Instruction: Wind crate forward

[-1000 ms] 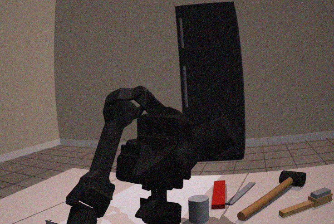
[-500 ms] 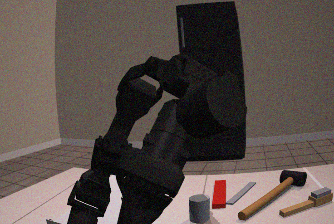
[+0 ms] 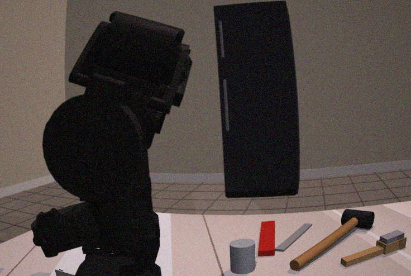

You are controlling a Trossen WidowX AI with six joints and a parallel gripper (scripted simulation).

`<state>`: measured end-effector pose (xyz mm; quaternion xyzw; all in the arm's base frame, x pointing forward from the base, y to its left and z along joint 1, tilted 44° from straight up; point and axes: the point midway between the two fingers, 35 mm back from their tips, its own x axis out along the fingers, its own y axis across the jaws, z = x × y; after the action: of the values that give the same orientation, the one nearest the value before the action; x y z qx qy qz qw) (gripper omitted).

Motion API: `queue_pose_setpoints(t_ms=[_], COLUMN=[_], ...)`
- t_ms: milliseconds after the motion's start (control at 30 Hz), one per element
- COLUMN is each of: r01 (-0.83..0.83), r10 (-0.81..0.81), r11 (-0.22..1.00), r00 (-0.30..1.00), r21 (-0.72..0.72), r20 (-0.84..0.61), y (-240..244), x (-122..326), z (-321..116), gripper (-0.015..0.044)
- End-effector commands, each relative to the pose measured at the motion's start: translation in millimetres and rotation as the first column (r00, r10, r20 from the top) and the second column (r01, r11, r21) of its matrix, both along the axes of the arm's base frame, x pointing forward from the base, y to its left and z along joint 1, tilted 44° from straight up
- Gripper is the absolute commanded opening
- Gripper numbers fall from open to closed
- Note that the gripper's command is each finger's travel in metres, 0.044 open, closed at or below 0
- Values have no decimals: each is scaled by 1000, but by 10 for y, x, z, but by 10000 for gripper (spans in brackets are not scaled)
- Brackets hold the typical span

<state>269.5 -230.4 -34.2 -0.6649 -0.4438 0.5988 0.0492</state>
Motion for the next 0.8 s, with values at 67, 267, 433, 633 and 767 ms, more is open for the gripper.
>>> queue_pose_setpoints(t_ms=[67,267,433,633,767], r01=[0,-33,-53,-53,-53], r10=[-1,32,51,51,51], r11=[1000,999,998,998,998], r00=[999,998,997,997,997], r21=[23,25,26,26,26], r20=[33,51,60,60,61], y=[-11,137,227,314,363], x=[60,52,37,25,17], z=[42,-126,-220,-318,-371], gripper=[440,440,440,440,440])
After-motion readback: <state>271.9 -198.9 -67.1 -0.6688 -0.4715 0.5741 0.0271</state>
